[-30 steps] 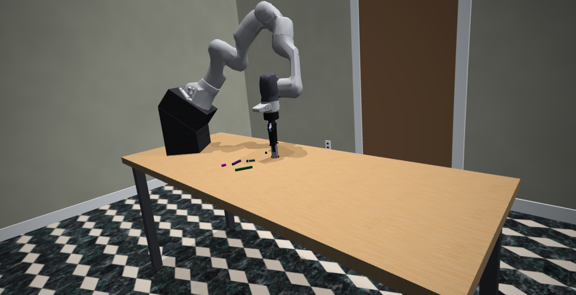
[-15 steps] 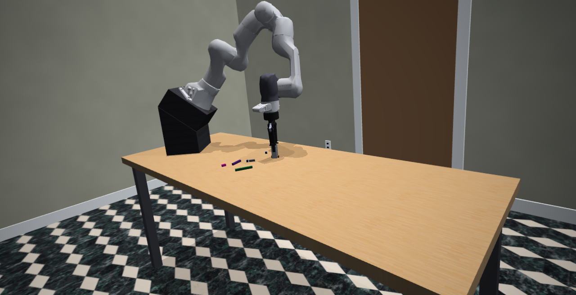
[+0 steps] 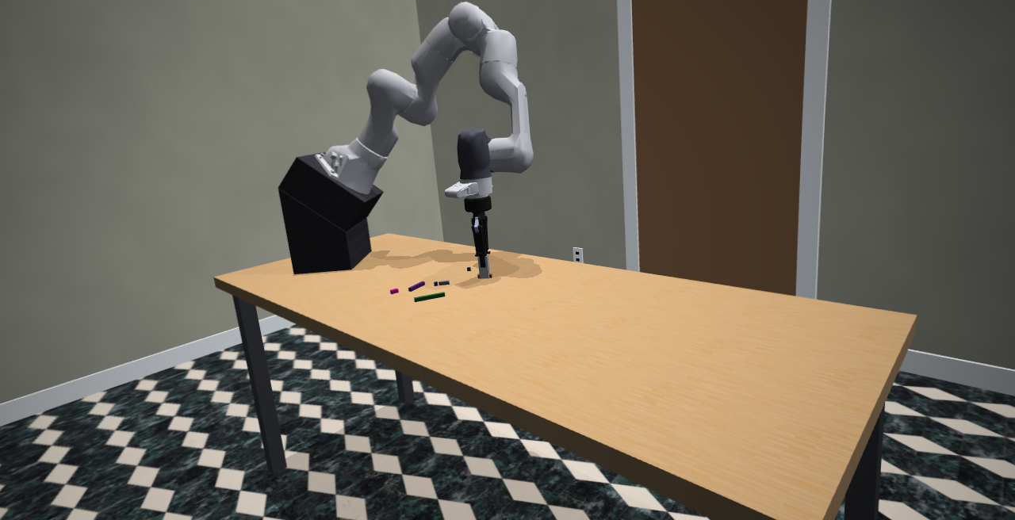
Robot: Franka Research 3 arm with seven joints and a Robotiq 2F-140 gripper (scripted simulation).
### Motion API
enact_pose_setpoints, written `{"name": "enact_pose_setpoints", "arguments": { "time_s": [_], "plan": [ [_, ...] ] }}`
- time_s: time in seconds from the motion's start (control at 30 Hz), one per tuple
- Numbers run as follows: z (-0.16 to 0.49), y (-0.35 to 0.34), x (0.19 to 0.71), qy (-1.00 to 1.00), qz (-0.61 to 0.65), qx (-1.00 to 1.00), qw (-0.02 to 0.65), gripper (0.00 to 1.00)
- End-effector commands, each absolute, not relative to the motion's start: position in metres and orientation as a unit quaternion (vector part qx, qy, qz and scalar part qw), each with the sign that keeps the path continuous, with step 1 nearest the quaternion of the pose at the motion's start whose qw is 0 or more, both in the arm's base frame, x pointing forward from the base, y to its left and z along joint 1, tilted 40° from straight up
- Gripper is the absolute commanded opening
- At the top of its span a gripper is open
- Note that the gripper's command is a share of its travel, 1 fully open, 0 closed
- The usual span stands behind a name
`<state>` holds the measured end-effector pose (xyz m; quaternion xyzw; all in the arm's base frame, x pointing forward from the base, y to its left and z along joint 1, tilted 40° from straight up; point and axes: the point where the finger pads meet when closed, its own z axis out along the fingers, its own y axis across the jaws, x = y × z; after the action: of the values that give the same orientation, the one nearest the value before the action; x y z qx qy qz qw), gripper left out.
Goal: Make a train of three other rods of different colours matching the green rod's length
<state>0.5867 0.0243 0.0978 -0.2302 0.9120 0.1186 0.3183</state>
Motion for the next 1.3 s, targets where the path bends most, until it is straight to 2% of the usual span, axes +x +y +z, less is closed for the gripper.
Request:
{"name": "enact_pose_setpoints", "arguments": {
  "time_s": [0.0,1.03,1.27],
  "plan": [
    [0.098,0.025,0.588,0.911,0.118,-0.231,0.319,0.03],
    [0.098,0.025,0.588,0.911,0.118,-0.231,0.319,0.03],
    [0.119,0.015,0.573,0.911,0.118,-0.231,0.319,0.03]
  ]
}}
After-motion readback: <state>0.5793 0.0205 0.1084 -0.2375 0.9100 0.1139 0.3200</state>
